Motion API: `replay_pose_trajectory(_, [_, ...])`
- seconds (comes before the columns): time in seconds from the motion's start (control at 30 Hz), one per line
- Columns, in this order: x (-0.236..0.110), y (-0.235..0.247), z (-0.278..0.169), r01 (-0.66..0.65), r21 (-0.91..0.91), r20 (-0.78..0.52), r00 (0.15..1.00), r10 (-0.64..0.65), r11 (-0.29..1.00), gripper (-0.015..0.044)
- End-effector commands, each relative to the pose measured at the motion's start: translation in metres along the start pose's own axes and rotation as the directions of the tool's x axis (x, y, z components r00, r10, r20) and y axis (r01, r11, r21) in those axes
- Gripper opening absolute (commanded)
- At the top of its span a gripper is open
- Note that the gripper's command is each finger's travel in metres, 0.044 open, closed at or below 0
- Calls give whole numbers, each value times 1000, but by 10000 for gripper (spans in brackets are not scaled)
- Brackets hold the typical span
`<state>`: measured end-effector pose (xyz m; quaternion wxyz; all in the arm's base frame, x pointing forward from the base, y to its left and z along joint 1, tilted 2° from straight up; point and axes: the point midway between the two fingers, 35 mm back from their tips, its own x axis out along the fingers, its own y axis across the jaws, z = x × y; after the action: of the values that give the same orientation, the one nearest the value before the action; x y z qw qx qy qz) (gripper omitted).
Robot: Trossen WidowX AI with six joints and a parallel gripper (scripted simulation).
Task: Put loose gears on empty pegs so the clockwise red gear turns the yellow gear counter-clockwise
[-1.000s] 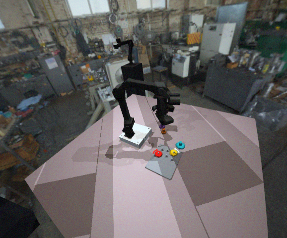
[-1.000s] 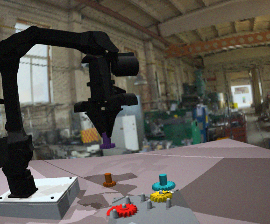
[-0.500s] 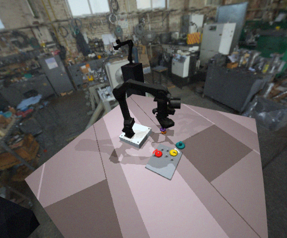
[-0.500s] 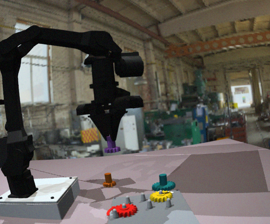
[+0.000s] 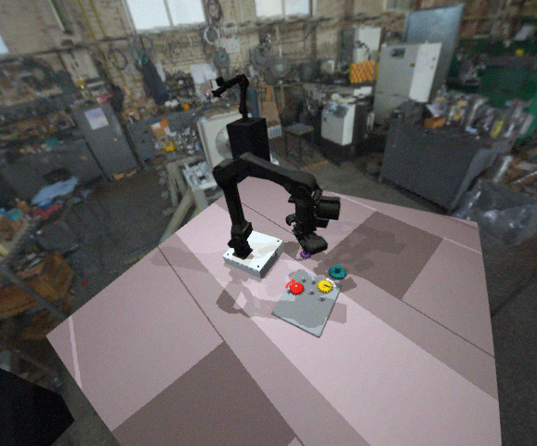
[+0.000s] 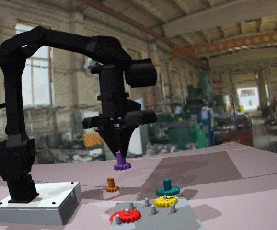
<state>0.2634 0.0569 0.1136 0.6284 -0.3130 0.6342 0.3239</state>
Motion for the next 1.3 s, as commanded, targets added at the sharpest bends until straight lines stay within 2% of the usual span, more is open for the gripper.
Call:
replay_pose_trajectory(0.0, [8,-8,-4,2,-2,-4,1000,-2,1000,0])
replay_pose_trajectory(0.63, [41,-37,-29,4,-2,-6,1000,-4,1000,0])
replay_pose_trajectory(1.27, [38,-38,-31,4,-2,-7,1000,-4,1000,0])
